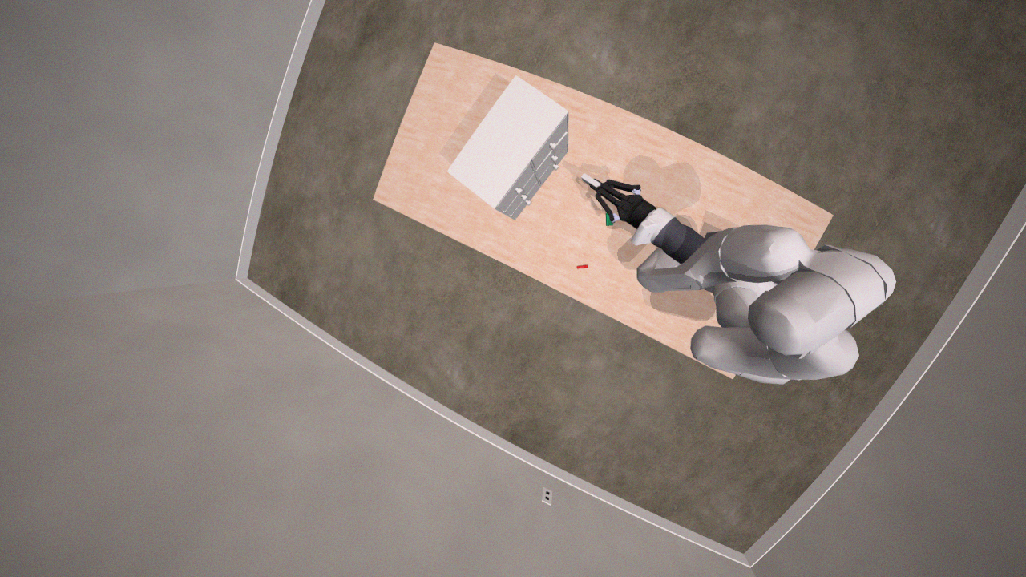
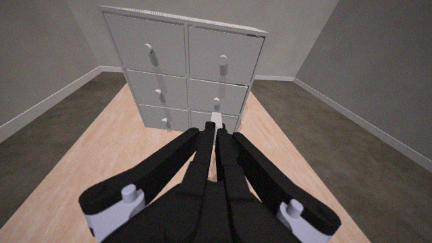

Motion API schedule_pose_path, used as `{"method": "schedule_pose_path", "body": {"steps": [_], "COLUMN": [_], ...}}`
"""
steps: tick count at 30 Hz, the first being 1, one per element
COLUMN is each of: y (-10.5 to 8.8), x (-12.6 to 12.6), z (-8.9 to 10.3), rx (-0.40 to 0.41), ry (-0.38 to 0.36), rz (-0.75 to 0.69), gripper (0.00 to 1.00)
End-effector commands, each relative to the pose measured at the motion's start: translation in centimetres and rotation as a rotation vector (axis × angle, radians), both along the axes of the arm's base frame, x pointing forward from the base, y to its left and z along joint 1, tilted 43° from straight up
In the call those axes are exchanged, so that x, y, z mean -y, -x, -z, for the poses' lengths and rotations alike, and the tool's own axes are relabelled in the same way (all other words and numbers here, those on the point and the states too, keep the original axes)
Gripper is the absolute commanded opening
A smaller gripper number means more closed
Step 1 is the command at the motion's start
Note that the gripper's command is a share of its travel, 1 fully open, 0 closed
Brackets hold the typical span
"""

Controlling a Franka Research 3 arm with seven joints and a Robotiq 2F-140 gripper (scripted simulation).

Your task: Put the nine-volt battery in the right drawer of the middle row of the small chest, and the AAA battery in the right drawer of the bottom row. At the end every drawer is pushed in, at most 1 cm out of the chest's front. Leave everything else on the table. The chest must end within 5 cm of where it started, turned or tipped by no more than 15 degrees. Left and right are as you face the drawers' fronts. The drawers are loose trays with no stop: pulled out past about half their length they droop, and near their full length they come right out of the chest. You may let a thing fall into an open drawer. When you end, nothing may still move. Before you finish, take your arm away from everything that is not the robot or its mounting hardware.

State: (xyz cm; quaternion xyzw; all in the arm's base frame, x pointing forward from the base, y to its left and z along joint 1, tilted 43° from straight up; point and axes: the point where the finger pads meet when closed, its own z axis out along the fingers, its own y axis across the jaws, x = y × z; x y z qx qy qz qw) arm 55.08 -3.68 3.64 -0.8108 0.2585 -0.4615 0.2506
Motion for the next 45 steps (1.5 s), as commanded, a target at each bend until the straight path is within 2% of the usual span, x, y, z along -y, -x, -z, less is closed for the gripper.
{"method": "schedule_pose_path", "body": {"steps": [1,16,18,33,35,45], "y": [0.3,2.2,2.2,4.9,4.9,7.0], "x": [-0.7,0.5,0.5,2.3,2.3,3.6], "z": [0.3,-1.6,-1.6,-4.3,-4.3,-6.4], "rx": [-0.027,-0.213,-0.213,-0.48,-0.48,-0.681], "ry": [-0.024,-0.072,-0.072,-0.139,-0.139,-0.19], "rz": [-0.024,-0.188,-0.188,-0.424,-0.424,-0.602], "gripper": [0.0,0.0,0.0,0.0,0.0,0.0]}}
